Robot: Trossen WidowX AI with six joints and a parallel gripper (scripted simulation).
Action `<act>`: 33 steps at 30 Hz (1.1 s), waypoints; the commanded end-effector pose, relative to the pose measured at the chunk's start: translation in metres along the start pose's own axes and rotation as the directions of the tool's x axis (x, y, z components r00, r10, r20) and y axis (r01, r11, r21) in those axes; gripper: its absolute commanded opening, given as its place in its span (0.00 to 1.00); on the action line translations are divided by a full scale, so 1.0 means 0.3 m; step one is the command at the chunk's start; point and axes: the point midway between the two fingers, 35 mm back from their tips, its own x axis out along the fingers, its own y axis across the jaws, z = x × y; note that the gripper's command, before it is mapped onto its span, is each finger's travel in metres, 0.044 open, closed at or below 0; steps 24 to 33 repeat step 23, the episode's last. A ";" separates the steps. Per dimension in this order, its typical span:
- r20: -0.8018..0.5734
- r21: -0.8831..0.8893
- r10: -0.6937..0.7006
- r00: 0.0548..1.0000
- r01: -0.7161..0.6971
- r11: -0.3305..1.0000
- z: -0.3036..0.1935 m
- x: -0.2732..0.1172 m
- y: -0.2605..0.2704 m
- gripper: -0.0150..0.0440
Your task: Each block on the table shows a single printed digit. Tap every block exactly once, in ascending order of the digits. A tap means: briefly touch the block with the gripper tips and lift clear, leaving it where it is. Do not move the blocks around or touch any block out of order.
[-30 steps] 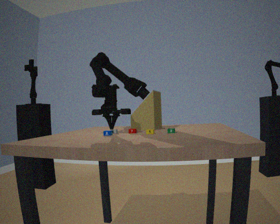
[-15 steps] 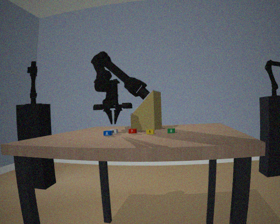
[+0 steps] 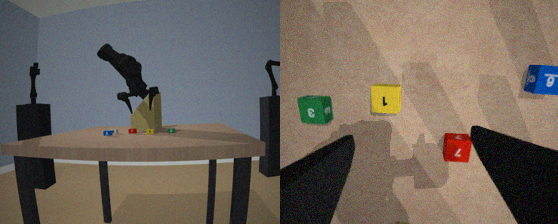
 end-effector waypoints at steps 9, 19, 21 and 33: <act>-0.053 0.052 -0.049 0.997 0.051 0.997 -0.053 -0.043 0.547 0.93; -0.060 0.081 -0.108 0.992 0.113 0.990 -0.135 -0.029 0.696 0.93; -0.060 0.081 -0.108 0.992 0.113 0.990 -0.135 -0.029 0.696 0.93; -0.060 0.081 -0.108 0.992 0.113 0.990 -0.135 -0.029 0.696 0.93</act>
